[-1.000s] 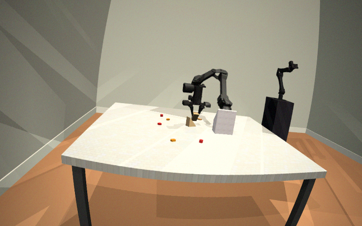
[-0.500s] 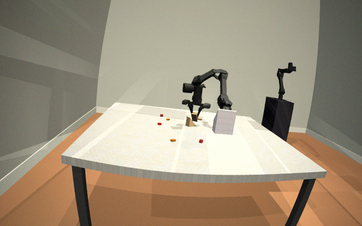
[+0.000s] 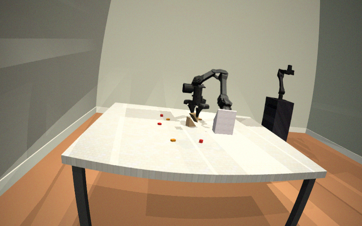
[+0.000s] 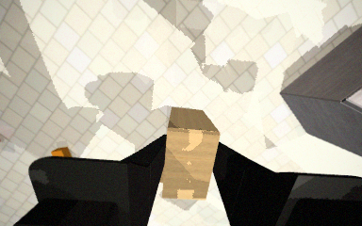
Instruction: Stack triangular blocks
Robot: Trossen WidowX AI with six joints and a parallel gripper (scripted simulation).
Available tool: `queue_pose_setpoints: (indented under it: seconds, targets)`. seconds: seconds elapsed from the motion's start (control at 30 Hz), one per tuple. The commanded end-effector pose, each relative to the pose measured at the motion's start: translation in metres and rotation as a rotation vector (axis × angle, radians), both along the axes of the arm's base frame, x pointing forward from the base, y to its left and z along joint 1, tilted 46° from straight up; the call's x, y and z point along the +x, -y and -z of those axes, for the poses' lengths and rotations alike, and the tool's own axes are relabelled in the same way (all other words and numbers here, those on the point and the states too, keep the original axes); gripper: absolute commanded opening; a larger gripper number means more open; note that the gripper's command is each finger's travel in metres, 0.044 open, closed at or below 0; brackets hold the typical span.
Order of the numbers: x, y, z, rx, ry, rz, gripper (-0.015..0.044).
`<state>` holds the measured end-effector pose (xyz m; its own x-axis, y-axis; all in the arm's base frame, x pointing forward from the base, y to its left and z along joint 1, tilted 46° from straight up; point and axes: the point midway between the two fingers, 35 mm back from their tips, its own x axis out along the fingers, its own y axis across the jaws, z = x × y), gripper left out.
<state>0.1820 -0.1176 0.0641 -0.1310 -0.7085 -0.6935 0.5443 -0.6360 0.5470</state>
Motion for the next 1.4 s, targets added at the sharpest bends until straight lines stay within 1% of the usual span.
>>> queue_pose_setpoints:
  seconds: [0.0,1.37]
  targets:
    - [0.0003,0.0,0.0009,-0.008,0.09,0.086,0.0]
    - [0.0021,0.0031,0.0061,-0.008,0.107,0.103,0.0]
